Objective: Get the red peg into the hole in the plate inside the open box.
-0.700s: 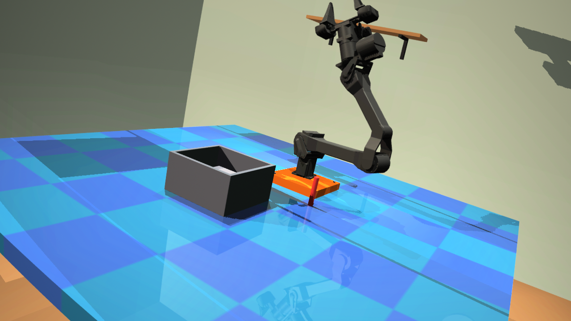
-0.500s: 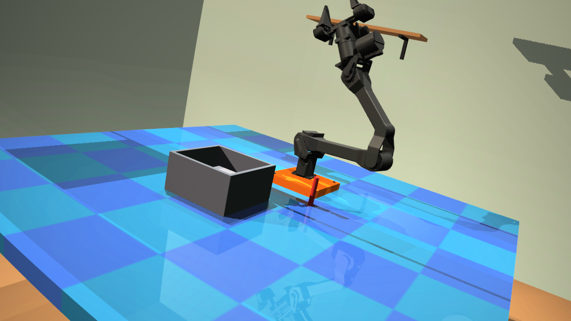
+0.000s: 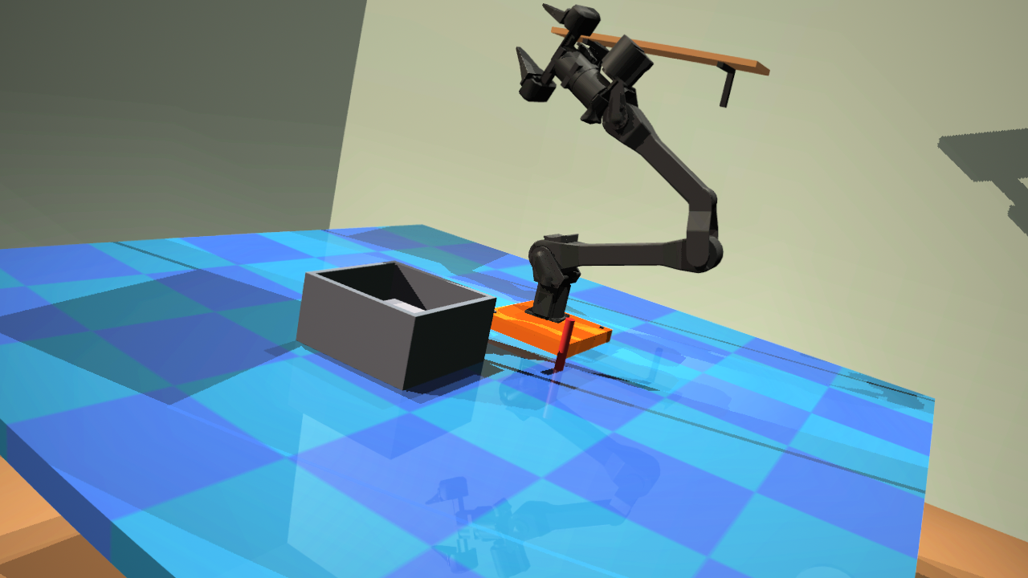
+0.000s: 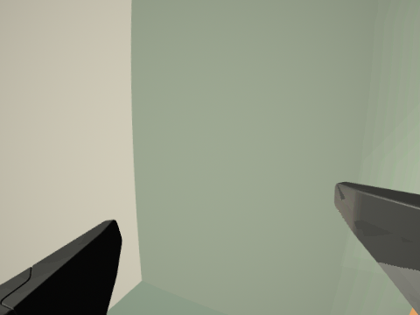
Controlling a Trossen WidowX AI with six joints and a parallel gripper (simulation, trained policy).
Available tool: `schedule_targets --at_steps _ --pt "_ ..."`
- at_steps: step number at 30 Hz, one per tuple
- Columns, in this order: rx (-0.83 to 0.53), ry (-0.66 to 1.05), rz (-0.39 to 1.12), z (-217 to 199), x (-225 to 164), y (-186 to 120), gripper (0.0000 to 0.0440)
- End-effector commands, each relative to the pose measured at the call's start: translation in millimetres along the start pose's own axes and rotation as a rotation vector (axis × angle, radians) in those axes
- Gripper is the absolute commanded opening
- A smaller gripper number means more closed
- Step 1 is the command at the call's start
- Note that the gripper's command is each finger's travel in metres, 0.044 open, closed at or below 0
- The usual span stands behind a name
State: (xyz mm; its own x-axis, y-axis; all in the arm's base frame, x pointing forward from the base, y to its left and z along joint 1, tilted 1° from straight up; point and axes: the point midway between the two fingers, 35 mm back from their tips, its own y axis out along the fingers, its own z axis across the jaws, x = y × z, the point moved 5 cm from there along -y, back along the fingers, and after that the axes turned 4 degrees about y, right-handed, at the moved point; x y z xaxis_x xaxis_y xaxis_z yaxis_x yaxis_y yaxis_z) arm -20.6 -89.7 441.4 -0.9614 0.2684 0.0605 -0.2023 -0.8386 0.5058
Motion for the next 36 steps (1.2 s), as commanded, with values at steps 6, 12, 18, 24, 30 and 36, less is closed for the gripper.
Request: schedule_targets --at_steps 6,12,18,24,30,36 --pt "-0.23 -0.097 0.171 -43.5 -30.5 17.8 0.044" --pt "-0.361 -0.182 0.317 -68.4 -57.0 20.3 0.044" --pt "-0.464 -0.277 0.478 -87.7 -84.9 15.8 0.044" --pt "-0.54 -0.377 0.65 -101.6 -112.8 5.0 0.044" --pt "-0.59 -0.479 0.831 -110.3 -139.5 -11.3 0.044" --pt "-0.617 -0.58 1.016 -114.5 -164.2 -32.6 0.044"
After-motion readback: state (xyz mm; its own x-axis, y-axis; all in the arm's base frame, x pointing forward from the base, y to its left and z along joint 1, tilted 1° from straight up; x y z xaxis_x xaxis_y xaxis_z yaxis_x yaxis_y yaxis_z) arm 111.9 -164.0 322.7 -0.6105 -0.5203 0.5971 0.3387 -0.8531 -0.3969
